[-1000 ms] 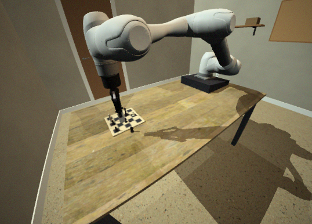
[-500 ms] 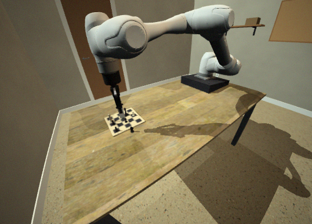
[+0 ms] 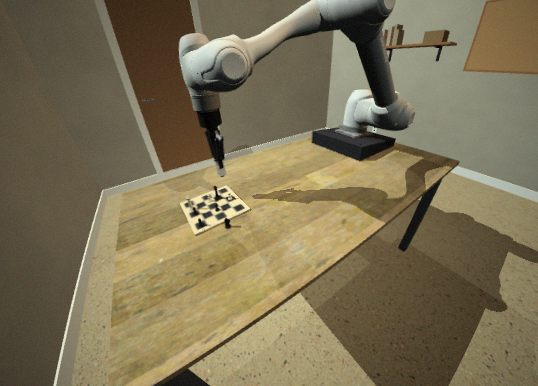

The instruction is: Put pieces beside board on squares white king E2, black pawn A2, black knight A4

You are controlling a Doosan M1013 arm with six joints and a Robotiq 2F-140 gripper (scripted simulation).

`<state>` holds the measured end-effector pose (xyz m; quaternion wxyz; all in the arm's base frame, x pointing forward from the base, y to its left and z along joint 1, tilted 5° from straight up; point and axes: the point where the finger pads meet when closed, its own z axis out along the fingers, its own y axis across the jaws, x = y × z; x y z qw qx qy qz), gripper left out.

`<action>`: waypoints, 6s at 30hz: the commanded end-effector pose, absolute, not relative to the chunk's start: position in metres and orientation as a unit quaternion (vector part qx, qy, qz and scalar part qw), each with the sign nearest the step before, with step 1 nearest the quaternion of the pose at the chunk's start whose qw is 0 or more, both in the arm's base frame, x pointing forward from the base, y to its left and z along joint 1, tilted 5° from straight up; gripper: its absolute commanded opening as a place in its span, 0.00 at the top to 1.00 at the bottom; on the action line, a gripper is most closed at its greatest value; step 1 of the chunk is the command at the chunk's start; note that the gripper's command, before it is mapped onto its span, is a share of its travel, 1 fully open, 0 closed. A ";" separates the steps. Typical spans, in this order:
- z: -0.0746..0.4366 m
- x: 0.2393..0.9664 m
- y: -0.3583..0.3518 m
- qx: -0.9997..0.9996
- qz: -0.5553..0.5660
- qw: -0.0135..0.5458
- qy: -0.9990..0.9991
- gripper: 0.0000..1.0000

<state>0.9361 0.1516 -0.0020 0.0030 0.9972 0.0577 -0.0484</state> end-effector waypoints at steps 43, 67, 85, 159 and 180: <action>-0.093 0.925 0.142 0.997 -0.042 0.000 0.065 1.00; -0.096 0.925 0.142 0.997 -0.042 0.000 0.065 1.00; -0.096 0.925 0.142 0.997 -0.042 0.000 0.065 1.00; -0.099 0.925 0.142 0.997 -0.042 0.000 0.065 0.84; -0.082 0.926 0.142 0.997 -0.042 0.000 0.065 0.80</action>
